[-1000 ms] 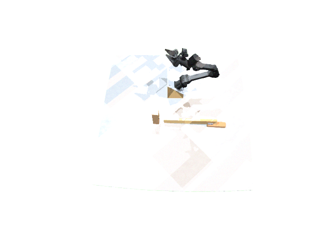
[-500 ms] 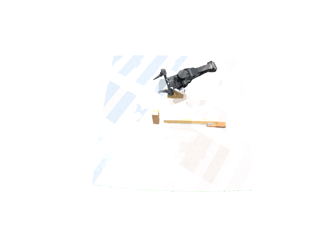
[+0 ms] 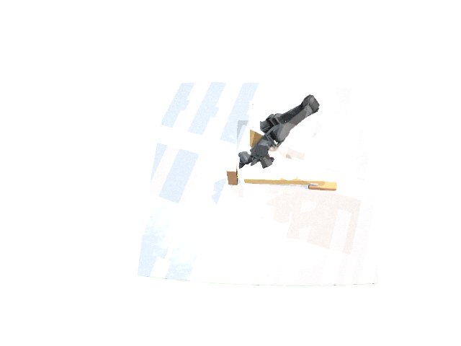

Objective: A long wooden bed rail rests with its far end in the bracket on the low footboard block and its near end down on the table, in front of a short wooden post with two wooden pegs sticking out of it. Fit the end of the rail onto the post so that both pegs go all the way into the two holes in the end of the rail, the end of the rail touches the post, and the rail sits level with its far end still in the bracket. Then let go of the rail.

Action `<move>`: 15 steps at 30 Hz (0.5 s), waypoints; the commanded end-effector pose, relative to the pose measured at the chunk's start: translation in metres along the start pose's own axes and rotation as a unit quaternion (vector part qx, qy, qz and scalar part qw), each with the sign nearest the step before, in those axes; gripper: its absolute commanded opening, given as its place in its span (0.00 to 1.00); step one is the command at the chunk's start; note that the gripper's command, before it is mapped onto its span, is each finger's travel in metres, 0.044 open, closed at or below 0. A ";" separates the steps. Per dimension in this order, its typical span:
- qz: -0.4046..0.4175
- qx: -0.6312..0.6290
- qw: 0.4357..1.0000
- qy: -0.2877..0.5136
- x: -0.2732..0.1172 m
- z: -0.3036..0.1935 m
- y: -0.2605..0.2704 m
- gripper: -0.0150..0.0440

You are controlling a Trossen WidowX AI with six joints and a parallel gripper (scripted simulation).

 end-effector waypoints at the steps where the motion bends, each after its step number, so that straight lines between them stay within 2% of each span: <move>1: 0.144 -0.186 0.971 -0.035 0.030 0.029 0.051 1.00; 8: 0.302 -0.386 0.861 -0.135 0.054 0.051 0.120 1.00; 15: 0.310 -0.395 0.853 -0.142 0.055 0.052 0.124 1.00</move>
Point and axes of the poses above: the point midway between the two fingers, 35 mm back from their tips, its own x axis out along the fingers, its own y axis across the jaws, z = x × y, the point moved 2 cm from there along -x, back along the fingers, and after that the axes turned 4 degrees about x, right-handed, at the moved point
